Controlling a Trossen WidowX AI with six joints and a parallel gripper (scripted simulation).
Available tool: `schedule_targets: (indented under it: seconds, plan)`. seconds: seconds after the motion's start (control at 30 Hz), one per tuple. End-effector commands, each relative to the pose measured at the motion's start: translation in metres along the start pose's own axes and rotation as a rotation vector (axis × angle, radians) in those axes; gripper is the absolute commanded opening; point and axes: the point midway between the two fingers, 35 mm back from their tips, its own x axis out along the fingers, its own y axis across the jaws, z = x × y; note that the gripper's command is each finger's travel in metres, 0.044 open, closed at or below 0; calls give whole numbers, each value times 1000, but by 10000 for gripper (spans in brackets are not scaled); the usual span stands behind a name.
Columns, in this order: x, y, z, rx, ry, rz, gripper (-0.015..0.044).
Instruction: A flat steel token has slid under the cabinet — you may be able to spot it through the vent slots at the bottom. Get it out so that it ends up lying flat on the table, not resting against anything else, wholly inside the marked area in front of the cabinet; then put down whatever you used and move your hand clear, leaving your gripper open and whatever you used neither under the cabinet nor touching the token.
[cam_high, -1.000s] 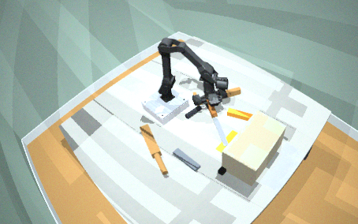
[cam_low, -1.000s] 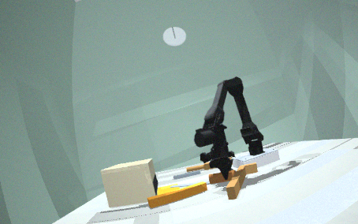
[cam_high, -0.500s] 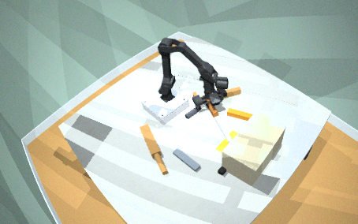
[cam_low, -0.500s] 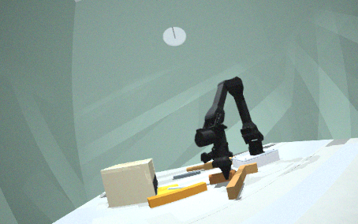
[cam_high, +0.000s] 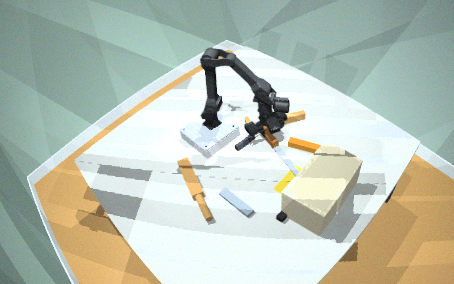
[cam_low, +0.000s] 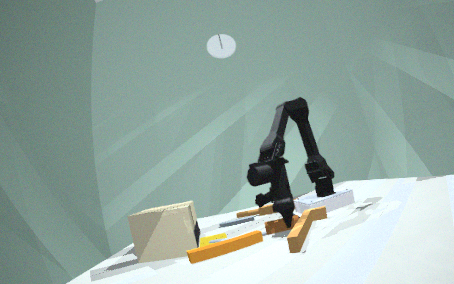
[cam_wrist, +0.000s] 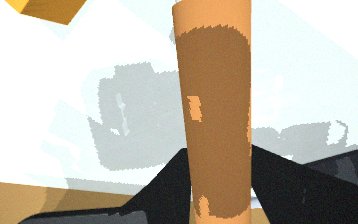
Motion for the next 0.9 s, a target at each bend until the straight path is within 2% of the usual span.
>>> schedule_targets:
  seconds: [0.0,0.67,0.87]
  plan:
    - [0,0,0,-31,-1,1,0]
    - [0,2,-1,-185,-1,1,0]
    - [0,1,-1,-173,0,-1,157]
